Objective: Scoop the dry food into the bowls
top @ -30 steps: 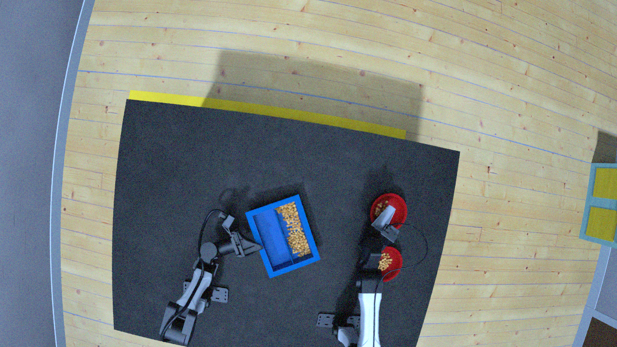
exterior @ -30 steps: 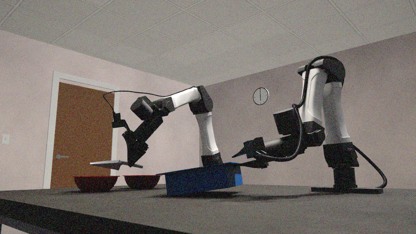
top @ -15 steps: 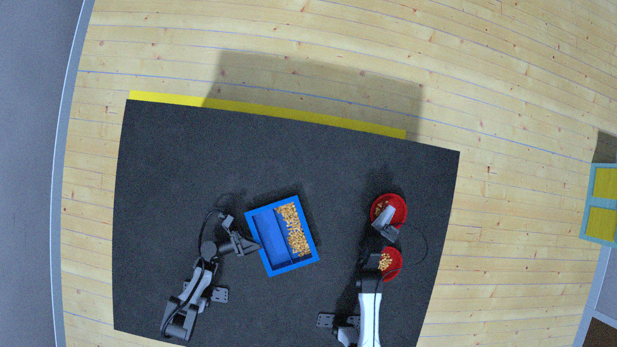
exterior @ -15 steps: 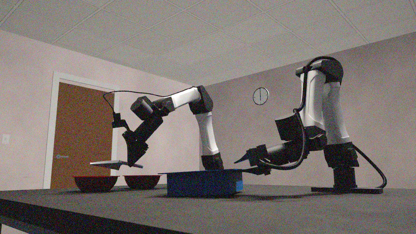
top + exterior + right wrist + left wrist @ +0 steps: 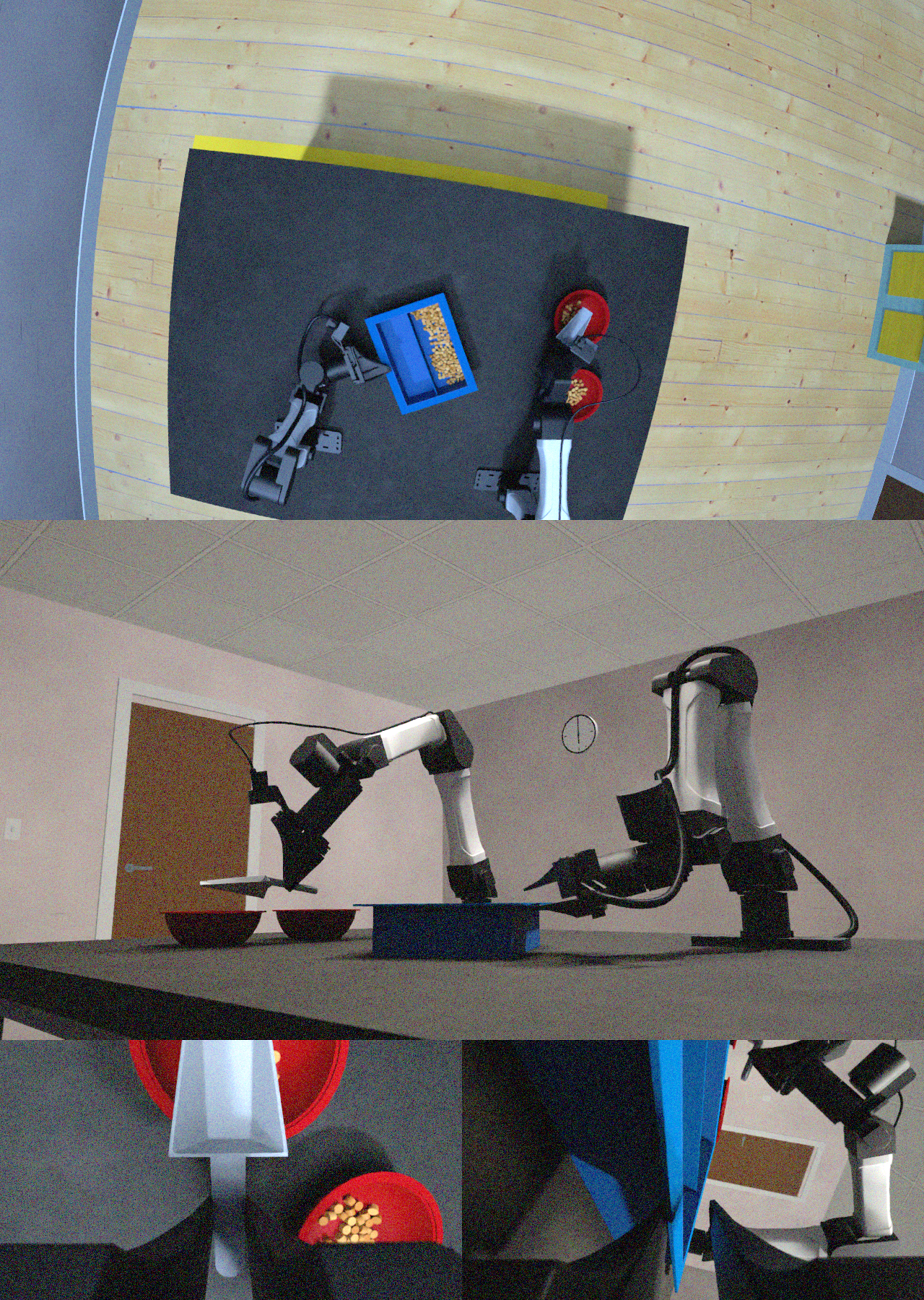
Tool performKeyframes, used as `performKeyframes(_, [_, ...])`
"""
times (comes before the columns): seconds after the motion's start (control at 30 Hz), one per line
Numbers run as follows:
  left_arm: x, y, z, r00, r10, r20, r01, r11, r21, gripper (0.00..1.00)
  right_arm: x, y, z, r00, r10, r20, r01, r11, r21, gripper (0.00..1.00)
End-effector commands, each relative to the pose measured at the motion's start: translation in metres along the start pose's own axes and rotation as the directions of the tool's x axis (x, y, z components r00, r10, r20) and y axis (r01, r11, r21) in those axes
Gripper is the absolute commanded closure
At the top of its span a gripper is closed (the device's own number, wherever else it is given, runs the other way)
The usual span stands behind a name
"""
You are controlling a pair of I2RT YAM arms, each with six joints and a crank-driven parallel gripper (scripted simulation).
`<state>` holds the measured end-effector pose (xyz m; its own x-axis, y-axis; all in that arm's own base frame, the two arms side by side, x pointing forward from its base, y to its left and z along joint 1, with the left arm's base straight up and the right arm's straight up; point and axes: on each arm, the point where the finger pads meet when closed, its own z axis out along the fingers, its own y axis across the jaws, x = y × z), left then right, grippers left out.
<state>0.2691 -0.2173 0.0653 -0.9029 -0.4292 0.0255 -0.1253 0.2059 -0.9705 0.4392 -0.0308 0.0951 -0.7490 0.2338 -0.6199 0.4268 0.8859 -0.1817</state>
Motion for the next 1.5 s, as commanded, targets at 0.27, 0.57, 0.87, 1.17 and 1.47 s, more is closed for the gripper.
performKeyframes(0.27, [-0.005,-0.002,-0.002,0.998,0.061,0.011,-0.061,0.997,0.048,0.73,-0.026,-0.003,-0.019,0.996,0.033,0.081,-0.032,0.999,-0.014,1.0])
performKeyframes(0.57, [-0.004,-0.003,-0.008,0.997,0.073,0.019,-0.074,0.996,0.054,0.73,-0.026,-0.003,-0.019,0.996,0.033,0.081,-0.032,0.999,-0.015,1.0])
performKeyframes(0.87, [-0.004,0.001,-0.032,0.998,0.058,0.016,-0.059,0.998,0.039,0.73,-0.026,-0.003,-0.019,0.996,0.033,0.081,-0.032,0.999,-0.015,1.0])
performKeyframes(1.17, [-0.009,-0.004,-0.046,0.997,0.078,0.021,-0.079,0.996,0.044,0.73,-0.026,-0.002,-0.019,0.996,0.033,0.082,-0.032,0.999,-0.015,1.0])
performKeyframes(1.47, [-0.01,-0.003,-0.066,0.997,0.08,0.022,-0.081,0.996,0.037,0.73,-0.026,-0.002,-0.019,0.996,0.033,0.082,-0.032,0.999,-0.015,1.0])
